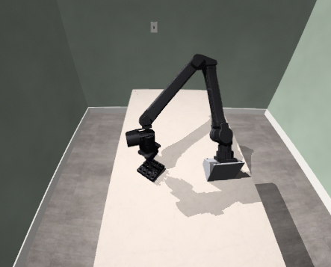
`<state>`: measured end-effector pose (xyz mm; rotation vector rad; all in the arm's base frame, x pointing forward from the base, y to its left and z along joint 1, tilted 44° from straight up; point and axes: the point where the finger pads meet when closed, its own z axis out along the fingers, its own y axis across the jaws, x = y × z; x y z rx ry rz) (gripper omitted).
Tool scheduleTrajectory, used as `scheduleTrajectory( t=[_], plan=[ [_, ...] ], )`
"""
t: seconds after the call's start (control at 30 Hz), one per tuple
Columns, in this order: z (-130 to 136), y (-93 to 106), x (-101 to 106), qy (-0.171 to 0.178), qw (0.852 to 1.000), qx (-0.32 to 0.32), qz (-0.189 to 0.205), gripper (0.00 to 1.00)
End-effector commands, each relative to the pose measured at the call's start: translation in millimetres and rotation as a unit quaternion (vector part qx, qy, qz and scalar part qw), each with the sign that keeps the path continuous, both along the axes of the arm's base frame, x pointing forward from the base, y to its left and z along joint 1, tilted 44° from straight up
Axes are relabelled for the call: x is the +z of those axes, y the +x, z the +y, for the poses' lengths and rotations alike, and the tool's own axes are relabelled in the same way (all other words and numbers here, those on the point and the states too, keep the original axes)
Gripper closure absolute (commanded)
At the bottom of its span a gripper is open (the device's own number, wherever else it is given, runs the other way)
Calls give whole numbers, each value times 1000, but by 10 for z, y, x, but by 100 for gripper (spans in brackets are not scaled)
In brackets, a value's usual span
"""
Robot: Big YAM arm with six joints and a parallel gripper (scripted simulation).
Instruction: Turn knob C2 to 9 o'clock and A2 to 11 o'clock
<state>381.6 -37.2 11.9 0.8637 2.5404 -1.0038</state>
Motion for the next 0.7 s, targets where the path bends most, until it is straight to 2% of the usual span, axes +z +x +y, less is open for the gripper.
scheduleTrajectory(
  t=[0.0, 0.1, 0.67],
  plan=[
    [-22, 142, 11, 1, 1000, 2, -11, 82],
    [-70, 39, -66, -1, 1000, 2, -1, 82],
    [-151, 55, -150, -1, 1000, 2, -2, 82]
  ],
)
